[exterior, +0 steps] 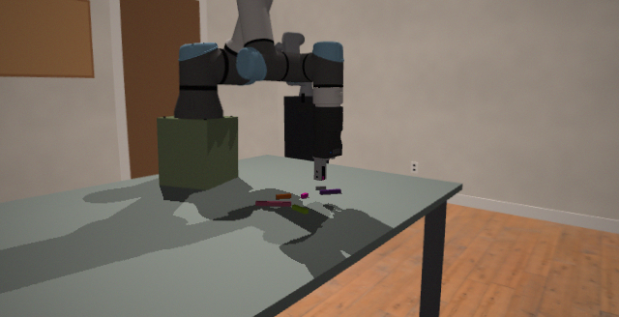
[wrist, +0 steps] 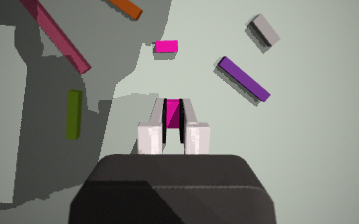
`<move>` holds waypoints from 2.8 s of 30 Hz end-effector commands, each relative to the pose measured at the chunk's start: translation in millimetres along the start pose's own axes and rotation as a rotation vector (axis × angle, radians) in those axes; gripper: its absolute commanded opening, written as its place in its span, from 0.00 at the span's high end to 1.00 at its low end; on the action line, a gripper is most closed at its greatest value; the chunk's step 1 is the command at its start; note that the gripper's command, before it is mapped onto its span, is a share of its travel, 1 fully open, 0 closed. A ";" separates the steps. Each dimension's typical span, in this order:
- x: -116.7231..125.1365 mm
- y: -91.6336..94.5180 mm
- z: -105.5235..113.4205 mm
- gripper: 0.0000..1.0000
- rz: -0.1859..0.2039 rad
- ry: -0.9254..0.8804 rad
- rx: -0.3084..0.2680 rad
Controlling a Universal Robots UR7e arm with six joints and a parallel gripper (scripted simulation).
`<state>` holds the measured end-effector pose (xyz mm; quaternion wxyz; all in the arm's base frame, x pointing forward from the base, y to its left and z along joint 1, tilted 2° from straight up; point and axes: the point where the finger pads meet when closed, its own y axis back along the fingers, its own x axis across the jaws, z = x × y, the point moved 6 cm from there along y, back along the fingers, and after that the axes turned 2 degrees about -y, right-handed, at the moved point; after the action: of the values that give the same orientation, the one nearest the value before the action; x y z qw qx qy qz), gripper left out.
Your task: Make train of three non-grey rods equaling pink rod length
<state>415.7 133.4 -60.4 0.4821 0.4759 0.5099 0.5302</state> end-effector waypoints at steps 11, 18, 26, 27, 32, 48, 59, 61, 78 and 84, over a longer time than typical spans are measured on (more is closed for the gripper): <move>0.0 42.5 0.2 0.76 0.000 0.000 -0.002; 0.0 44.4 0.2 0.76 0.000 0.000 -0.002; -0.3 44.4 0.2 0.76 0.000 -0.002 -0.002; -1.1 44.4 0.1 0.76 0.000 -0.006 -0.002; -16.4 44.3 -2.0 0.76 0.000 -0.092 -0.002; -107.6 44.2 -26.4 0.76 0.000 -0.647 -0.001; -158.4 44.5 -50.9 0.76 0.000 -1.008 -0.001; -167.8 44.6 -56.4 0.76 0.001 -1.080 -0.001; -182.9 44.8 -66.1 0.76 0.001 -1.202 -0.002; -182.9 44.6 -66.1 0.76 0.001 -1.202 -0.002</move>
<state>363.4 -54.8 -20.0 0.6857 0.6925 0.1477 0.1687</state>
